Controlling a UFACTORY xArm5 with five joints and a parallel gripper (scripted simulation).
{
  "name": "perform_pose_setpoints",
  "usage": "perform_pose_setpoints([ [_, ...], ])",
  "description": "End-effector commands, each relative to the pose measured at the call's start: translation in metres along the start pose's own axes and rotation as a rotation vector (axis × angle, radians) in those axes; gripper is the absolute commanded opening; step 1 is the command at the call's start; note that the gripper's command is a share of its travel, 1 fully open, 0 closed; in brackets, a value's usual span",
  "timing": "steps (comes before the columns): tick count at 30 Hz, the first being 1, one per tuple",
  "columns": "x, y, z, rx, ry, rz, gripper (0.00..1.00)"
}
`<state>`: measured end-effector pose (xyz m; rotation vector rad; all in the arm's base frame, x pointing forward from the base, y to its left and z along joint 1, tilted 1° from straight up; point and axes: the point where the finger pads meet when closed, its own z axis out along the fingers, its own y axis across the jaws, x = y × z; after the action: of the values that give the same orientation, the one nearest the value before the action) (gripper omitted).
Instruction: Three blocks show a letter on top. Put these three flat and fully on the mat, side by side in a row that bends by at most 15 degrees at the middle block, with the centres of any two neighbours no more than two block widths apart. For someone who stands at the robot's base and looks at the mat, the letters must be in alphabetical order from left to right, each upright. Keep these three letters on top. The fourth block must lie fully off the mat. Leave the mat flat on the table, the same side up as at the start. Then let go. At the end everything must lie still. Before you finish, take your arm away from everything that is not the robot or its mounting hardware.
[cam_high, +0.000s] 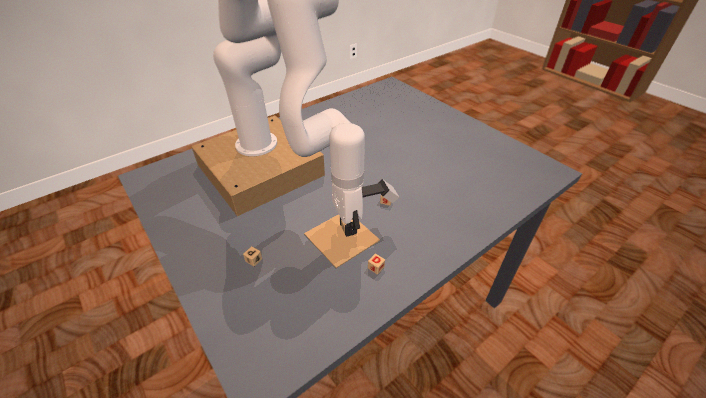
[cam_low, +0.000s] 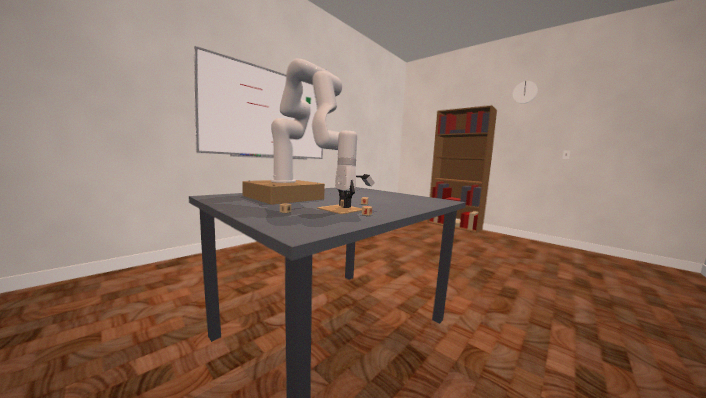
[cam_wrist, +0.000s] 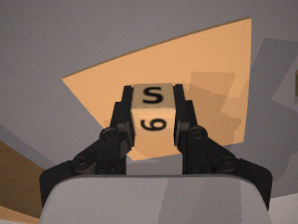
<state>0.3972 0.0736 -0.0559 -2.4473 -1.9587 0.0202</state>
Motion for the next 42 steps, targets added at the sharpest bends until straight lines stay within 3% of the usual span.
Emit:
perform_pose_setpoints([
  [1, 0.001, 0.001, -0.001, -0.003, 0.001, 0.0, 0.27],
  [28, 0.001, 0.001, -0.002, -0.003, 0.001, 0.0, 0.27],
  [32, 0.001, 0.001, -0.015, -0.003, 0.001, 0.0, 0.27],
  [38, 0.001, 0.001, -0.057, -0.003, 0.001, 0.0, 0.27],
  [40, 0.001, 0.001, -0.057, -0.003, 0.001, 0.0, 0.27],
  [42, 0.001, 0.001, -0.072, -0.003, 0.001, 0.0, 0.27],
])
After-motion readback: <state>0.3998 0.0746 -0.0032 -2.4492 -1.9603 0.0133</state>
